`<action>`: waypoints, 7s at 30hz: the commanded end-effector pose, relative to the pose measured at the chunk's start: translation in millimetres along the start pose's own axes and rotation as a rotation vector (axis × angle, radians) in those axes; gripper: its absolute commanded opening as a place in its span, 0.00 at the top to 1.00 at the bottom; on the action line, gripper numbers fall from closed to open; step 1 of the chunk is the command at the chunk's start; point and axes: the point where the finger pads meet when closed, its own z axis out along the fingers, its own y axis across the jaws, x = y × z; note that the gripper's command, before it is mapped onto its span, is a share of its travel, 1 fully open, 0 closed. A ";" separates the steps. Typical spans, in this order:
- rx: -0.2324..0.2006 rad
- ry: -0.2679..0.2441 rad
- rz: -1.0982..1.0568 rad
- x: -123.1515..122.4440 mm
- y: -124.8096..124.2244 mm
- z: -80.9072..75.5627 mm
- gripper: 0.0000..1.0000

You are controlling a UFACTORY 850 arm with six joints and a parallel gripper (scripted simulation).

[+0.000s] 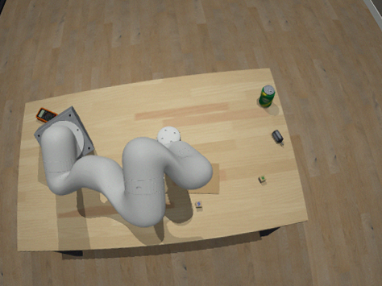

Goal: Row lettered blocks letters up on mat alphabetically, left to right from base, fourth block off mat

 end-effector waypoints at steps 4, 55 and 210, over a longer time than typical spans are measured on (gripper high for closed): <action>0.001 -0.001 0.000 -0.3 -0.3 -0.4 0.77; 0.001 0.002 -0.358 -27.7 -100.0 -102.4 0.77; 0.001 -0.001 -0.468 -33.0 -133.0 -5.0 0.77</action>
